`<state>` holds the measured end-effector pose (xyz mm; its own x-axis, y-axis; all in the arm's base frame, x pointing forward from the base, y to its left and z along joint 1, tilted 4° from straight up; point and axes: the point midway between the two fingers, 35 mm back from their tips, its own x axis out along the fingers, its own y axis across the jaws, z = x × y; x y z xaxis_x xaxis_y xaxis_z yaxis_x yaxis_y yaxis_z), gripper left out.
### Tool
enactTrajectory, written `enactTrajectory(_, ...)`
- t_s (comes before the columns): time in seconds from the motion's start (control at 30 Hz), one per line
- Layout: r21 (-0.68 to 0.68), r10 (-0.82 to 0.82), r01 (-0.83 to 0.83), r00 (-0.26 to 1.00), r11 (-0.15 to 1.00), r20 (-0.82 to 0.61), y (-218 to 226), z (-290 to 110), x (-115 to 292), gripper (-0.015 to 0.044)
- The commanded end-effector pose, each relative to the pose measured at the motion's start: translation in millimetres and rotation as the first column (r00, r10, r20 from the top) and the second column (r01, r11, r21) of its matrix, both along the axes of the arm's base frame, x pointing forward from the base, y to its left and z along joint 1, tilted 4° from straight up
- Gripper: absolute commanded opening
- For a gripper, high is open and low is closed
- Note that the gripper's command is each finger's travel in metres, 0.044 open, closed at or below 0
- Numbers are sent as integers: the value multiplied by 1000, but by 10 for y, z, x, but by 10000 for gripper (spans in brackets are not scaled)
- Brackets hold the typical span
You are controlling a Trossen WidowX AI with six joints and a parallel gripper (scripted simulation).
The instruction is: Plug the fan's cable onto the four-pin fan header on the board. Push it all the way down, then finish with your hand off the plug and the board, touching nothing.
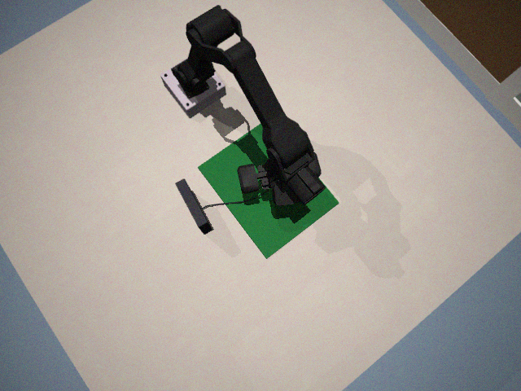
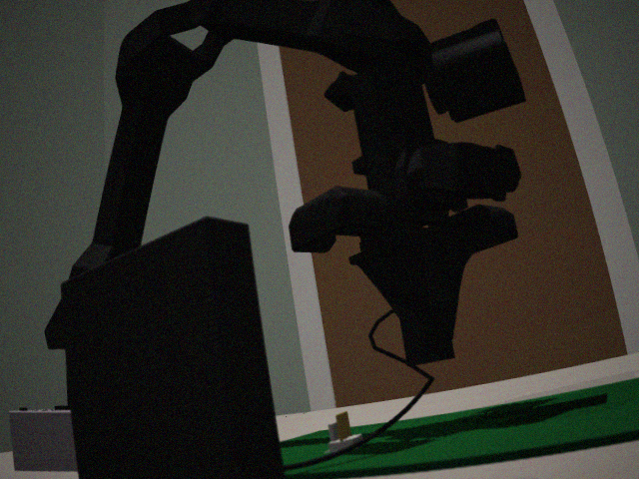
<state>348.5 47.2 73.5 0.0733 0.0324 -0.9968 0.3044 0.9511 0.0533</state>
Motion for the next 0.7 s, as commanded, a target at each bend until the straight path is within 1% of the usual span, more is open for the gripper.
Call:
enactTrajectory(0.0,-6,139,-139,990,990,15,-35,26,-26,0)
enactTrajectory(0.17,-22,308,-307,951,951,17,-77,21,-68,0)
enactTrajectory(0.33,-38,467,-466,884,884,17,-118,17,-110,0)
enactTrajectory(0.5,-54,613,-611,790,790,14,-159,11,-154,0)
enactTrajectory(0.67,-69,740,-738,673,672,9,-198,5,-198,0)
